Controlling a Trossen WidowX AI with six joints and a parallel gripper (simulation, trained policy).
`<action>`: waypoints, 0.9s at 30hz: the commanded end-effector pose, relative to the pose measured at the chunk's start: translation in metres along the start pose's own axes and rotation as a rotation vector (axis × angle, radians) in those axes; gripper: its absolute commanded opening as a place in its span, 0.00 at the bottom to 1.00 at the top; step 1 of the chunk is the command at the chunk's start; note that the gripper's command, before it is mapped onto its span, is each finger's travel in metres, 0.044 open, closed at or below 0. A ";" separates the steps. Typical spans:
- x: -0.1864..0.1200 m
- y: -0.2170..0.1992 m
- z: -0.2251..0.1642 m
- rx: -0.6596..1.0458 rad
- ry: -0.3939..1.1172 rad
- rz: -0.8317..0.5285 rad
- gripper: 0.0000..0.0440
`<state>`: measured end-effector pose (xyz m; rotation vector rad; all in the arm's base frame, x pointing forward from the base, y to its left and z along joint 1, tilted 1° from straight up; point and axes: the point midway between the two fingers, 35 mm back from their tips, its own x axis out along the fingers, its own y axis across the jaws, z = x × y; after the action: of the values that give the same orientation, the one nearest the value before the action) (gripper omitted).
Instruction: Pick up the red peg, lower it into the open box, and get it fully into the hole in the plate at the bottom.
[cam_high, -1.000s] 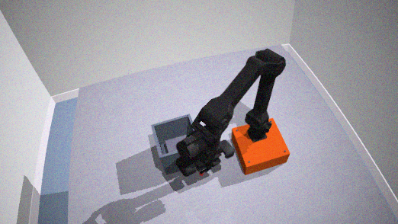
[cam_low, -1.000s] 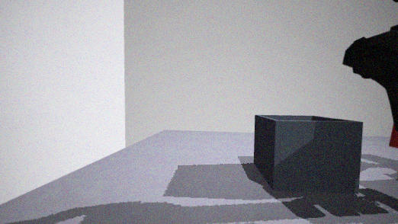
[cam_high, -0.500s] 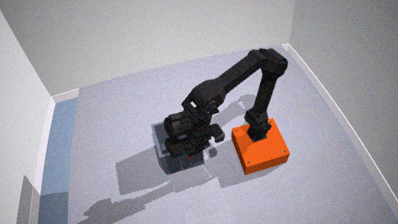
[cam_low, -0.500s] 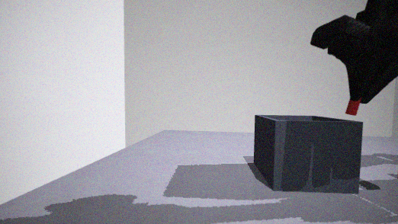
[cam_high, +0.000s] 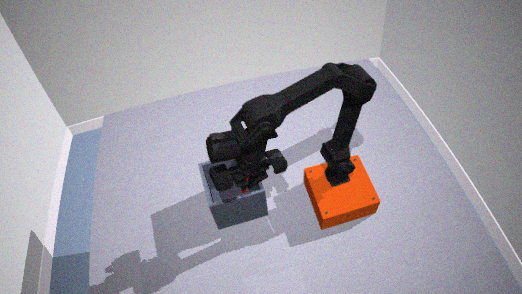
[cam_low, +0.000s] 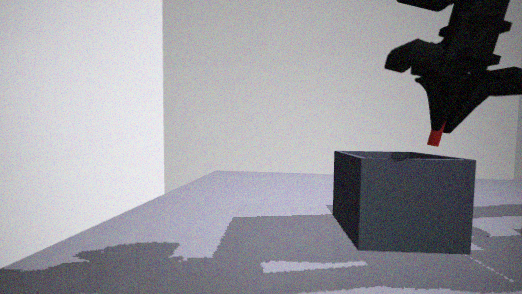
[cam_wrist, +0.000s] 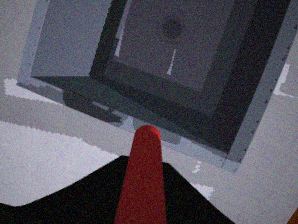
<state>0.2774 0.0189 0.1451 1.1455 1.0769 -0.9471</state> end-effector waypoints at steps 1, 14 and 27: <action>0.004 -0.001 0.011 0.004 -0.009 -0.024 0.00; 0.018 -0.002 0.037 0.013 -0.003 -0.070 0.00; 0.048 -0.005 0.054 0.017 0.016 -0.106 0.00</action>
<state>0.2920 -0.0343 0.1130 1.1226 1.1287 -1.0287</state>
